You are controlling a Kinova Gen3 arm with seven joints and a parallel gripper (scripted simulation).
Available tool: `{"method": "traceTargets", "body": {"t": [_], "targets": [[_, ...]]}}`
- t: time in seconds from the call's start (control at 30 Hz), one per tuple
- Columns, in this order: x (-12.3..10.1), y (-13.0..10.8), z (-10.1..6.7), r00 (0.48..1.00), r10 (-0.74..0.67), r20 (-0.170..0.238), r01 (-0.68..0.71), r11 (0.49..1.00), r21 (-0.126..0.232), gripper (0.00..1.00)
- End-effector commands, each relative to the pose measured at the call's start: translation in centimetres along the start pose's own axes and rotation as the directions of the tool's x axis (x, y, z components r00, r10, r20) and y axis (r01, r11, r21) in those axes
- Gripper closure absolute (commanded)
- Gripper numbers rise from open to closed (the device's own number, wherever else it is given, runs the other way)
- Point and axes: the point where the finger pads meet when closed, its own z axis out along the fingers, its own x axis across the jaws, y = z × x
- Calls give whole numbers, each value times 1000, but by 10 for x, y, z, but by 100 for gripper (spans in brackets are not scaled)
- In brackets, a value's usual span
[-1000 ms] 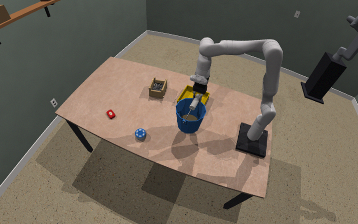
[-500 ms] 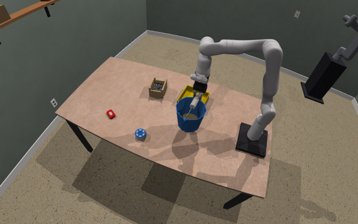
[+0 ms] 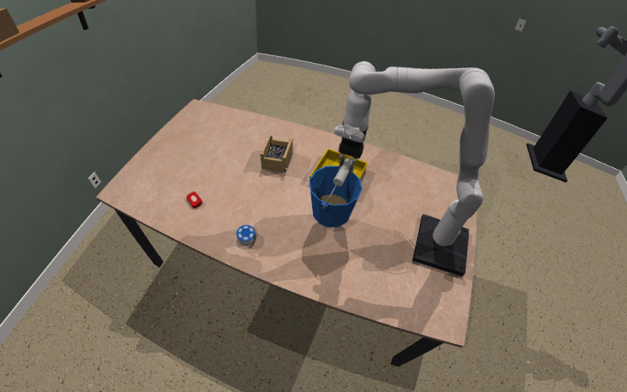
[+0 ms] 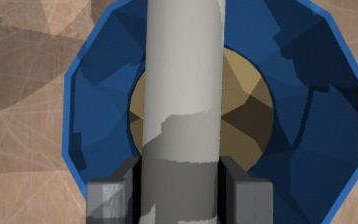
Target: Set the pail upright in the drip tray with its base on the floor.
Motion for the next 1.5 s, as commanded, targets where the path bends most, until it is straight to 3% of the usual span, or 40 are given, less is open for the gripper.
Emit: {"method": "traceTargets", "body": {"t": [0.0,0.67,1.47], "targets": [[3,8,-4,1000,5,-5,-5,1000,4,100],[9,43,-3,1000,2,-2,-2,1000,4,100],[21,104,-2,1000,3,2,-3,1000,4,100]]}}
